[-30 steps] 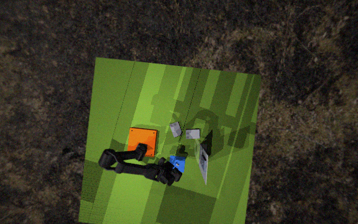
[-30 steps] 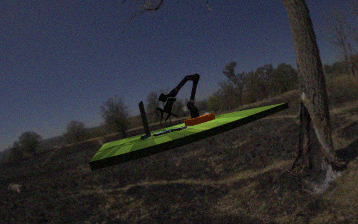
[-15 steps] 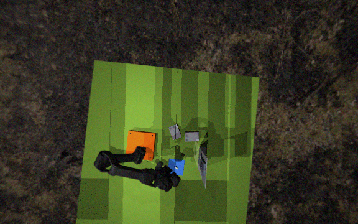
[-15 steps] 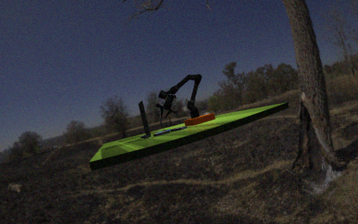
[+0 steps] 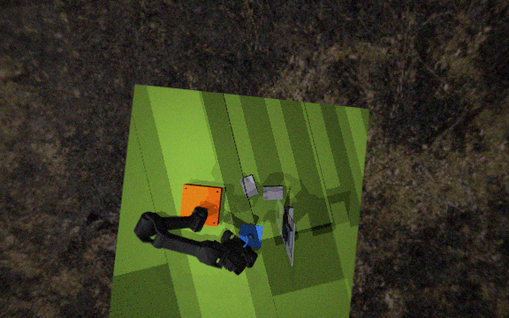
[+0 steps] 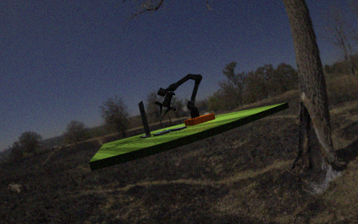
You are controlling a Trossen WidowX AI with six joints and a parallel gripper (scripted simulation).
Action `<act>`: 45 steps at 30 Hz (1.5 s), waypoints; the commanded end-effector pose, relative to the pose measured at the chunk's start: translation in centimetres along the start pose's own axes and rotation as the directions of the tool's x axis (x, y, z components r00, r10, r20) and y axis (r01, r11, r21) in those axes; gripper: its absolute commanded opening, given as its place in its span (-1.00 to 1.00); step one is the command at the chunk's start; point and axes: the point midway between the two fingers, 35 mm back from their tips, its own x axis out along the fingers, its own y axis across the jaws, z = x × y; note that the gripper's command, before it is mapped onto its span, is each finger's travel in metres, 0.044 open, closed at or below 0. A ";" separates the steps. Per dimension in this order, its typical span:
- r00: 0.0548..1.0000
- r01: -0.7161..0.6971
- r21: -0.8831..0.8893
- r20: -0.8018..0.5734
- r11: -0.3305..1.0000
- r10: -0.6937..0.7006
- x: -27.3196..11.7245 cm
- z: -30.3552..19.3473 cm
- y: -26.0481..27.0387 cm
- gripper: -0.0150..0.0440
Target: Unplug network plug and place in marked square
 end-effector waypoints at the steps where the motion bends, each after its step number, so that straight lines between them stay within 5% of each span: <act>1: 1.000 -0.010 0.004 0.002 1.000 0.010 -1.3 0.0 1.2 0.04; 27: 1.000 -0.019 0.008 0.005 1.000 0.019 -7.4 0.1 4.7 0.04; 38: 1.000 -0.019 0.008 0.005 1.000 0.019 -7.4 0.1 4.7 1.00; 45: 1.000 -0.019 0.008 0.005 1.000 0.019 -7.4 0.1 4.7 1.00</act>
